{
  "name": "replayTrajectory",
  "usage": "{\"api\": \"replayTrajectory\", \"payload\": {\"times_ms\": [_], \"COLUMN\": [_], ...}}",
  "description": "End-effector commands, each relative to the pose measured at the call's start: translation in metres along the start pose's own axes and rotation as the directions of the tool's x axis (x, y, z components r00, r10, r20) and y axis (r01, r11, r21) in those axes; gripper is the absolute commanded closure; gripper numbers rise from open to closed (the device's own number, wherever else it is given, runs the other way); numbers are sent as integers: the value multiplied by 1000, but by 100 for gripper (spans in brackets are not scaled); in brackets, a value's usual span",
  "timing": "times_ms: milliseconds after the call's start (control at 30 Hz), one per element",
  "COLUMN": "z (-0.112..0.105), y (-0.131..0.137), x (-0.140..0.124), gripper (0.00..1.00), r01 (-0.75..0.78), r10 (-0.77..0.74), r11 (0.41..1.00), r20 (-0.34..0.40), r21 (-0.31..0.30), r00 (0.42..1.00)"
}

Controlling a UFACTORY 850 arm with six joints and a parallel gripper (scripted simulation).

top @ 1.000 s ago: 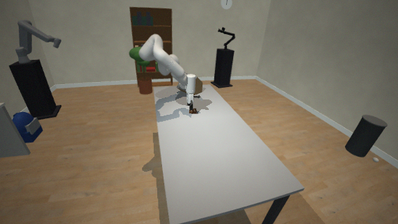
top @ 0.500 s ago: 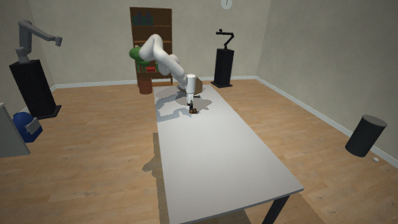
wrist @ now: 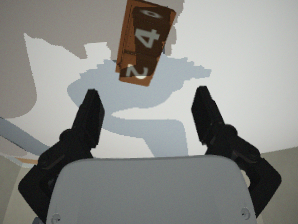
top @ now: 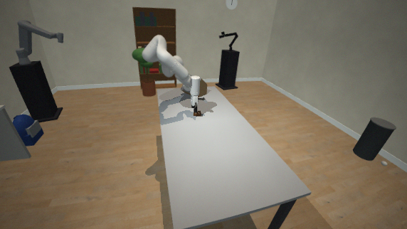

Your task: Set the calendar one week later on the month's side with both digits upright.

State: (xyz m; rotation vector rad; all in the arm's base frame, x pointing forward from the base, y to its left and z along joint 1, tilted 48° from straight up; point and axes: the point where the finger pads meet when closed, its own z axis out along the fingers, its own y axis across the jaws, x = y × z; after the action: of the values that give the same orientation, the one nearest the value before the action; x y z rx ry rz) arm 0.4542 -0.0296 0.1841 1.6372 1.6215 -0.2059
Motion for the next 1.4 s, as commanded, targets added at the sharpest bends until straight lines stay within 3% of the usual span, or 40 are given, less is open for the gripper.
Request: {"api": "replayTrajectory", "payload": {"times_ms": [0,1100,1367], "z": [0,0,0], "y": [0,0,7], "x": [0,0,17], "gripper": [0,0,0], "r01": [0,0,0], "r10": [0,0,0], "r11": [1000,1000,1000], "r20": [0,0,0], "r21": [-1,-1,-1], "r00": [1000,1000,1000]}}
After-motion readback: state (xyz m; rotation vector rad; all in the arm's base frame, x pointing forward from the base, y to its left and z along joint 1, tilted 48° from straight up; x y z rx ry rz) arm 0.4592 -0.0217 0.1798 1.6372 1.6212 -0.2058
